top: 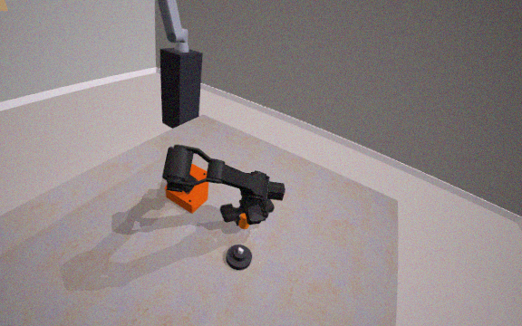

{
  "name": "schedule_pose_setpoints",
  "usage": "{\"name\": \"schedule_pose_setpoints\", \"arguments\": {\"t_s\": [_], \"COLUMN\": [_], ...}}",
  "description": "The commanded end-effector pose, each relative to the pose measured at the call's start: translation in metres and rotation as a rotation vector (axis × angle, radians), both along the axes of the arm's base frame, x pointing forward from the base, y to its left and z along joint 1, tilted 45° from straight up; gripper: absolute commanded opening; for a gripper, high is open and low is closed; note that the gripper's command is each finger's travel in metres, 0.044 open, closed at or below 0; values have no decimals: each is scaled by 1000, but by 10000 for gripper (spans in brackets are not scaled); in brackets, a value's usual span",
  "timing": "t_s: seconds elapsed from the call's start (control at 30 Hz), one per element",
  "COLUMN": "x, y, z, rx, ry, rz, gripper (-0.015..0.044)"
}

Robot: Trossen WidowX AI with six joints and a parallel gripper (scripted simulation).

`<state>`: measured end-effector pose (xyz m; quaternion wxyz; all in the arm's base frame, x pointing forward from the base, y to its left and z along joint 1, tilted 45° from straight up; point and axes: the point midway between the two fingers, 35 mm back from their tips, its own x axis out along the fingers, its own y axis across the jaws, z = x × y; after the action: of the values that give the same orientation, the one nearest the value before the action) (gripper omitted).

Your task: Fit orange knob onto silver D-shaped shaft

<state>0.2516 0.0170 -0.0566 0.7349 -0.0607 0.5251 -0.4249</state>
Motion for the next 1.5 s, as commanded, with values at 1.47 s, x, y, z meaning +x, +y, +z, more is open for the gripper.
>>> {"name": "schedule_pose_setpoints", "arguments": {"t_s": [1.47], "x": [-9], "y": [103], "z": [96], "rx": [39], "ry": [-7], "rz": [28], "gripper": [0]}}
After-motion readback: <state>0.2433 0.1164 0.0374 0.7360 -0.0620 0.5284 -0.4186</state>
